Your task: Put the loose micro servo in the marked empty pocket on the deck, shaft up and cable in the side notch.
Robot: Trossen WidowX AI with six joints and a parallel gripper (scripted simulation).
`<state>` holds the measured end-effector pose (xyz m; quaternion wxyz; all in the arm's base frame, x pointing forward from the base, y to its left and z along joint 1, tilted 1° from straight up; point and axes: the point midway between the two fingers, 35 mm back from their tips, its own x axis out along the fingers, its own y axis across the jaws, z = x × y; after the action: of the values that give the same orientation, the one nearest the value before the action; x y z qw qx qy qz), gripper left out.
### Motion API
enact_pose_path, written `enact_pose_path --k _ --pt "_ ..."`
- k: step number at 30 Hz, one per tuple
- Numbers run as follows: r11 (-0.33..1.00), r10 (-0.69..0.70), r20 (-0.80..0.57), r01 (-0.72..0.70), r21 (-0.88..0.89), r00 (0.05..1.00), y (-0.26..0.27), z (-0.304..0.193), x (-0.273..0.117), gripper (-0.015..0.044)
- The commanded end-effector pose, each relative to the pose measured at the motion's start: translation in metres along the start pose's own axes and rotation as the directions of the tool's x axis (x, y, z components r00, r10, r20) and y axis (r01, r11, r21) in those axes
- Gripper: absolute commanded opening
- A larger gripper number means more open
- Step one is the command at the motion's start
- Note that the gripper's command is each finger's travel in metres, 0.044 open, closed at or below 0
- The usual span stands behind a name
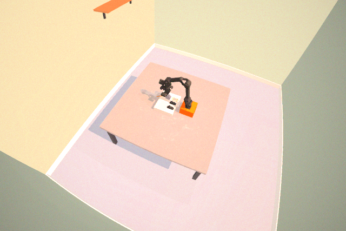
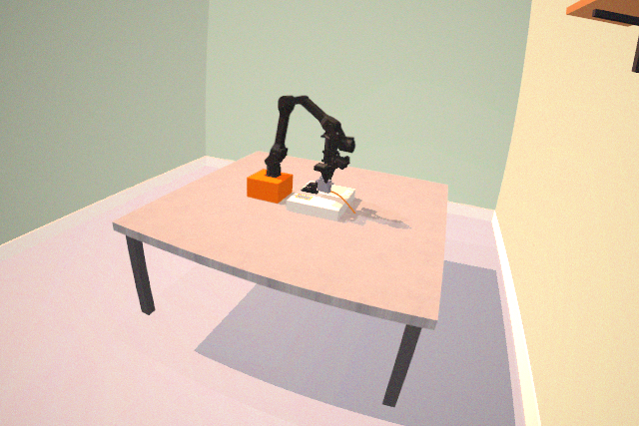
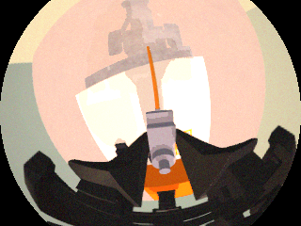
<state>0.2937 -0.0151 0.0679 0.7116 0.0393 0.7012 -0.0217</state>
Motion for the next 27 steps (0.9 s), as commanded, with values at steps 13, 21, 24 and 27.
enact_pose_path --k 13,21,24,27 --pt "0.999 -0.005 0.005 0.005 0.054 1.000 -0.045 0.007 -0.001 0.0000" --pt "0.948 -0.005 0.005 0.003 0.319 1.000 -0.045 0.007 -0.001 0.0000" --pt "0.909 -0.005 0.005 0.003 0.417 1.000 -0.045 0.007 -0.001 0.0000" --pt "0.861 -0.005 0.005 0.002 0.509 1.000 -0.045 0.007 -0.001 0.0000"
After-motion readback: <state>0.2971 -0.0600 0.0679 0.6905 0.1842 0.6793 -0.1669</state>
